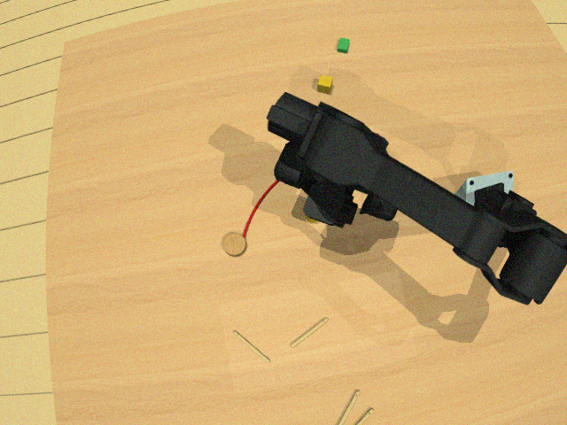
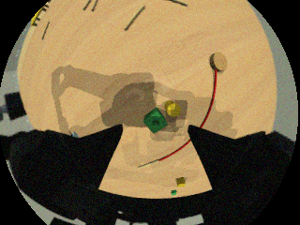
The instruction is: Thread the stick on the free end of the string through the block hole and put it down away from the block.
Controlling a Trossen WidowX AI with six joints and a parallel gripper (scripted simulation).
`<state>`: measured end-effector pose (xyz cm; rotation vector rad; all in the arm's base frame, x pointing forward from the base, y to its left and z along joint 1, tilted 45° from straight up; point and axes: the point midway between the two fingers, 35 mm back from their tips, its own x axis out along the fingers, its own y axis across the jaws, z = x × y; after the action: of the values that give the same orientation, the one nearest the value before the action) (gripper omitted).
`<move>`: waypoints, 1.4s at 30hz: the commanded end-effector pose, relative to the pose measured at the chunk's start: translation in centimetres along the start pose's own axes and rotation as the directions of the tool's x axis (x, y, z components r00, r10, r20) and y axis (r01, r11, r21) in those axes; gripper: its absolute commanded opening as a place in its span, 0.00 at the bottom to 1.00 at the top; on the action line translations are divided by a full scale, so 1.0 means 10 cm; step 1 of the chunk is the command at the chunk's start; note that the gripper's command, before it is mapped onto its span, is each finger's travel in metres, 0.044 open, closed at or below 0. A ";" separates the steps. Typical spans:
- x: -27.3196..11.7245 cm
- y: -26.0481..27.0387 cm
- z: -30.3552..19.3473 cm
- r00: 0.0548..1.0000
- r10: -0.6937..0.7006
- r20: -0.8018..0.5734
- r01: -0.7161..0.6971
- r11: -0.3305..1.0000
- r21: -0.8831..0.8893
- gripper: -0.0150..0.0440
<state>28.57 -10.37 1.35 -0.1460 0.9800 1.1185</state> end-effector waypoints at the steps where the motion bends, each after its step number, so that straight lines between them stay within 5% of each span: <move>1: -0.04 -0.01 -0.02 1.000 -0.002 0.000 0.002 0.863 0.505 1.00; 6: -0.07 -0.01 -0.04 1.000 -0.002 0.000 0.001 0.514 0.857 1.00; 11: -0.10 -0.02 -0.05 1.000 -0.002 0.000 0.001 0.156 0.988 1.00; 19: -0.13 -0.02 -0.07 1.000 -0.002 -0.001 0.000 -0.277 0.961 1.00; 28: -0.16 -0.02 -0.08 1.000 -0.002 -0.001 -0.001 -0.700 0.714 1.00; 42: -0.16 -0.02 -0.09 1.000 -0.002 -0.001 -0.001 -0.789 0.615 1.00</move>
<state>27.95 -11.60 1.81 1.6687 1.6716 -0.5181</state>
